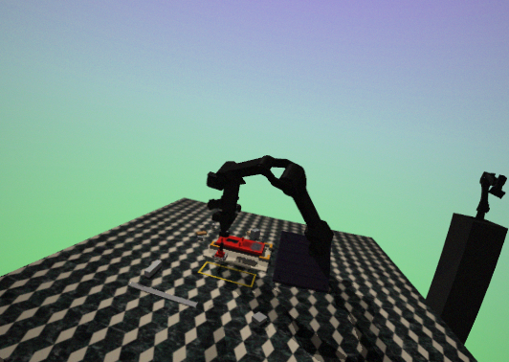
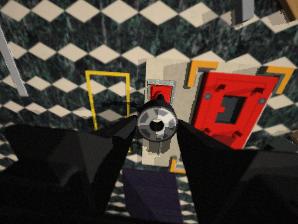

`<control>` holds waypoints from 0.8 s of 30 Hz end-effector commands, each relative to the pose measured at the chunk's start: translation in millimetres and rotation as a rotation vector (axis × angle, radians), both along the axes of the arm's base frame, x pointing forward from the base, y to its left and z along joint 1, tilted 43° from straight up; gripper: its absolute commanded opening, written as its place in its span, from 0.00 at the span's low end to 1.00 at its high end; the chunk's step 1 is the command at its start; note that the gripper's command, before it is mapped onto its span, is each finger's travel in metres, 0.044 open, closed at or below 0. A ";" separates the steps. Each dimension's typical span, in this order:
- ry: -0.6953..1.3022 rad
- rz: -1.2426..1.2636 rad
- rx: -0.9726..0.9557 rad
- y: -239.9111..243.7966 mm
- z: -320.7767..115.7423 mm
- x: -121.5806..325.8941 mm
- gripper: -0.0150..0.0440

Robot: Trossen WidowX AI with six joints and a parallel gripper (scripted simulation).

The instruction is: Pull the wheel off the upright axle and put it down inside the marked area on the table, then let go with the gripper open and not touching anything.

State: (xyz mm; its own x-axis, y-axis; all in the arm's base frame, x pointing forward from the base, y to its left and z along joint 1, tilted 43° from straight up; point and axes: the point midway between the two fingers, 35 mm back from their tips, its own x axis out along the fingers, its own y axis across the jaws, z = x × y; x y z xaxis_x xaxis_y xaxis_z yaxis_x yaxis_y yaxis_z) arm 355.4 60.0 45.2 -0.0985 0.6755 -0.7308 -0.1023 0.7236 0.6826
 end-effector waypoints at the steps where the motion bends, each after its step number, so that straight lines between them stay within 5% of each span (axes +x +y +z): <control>1: -0.003 0.003 0.001 9.8 11.0 -7.0 0.25; 24: -0.005 0.008 0.002 57.1 68.3 -64.6 0.25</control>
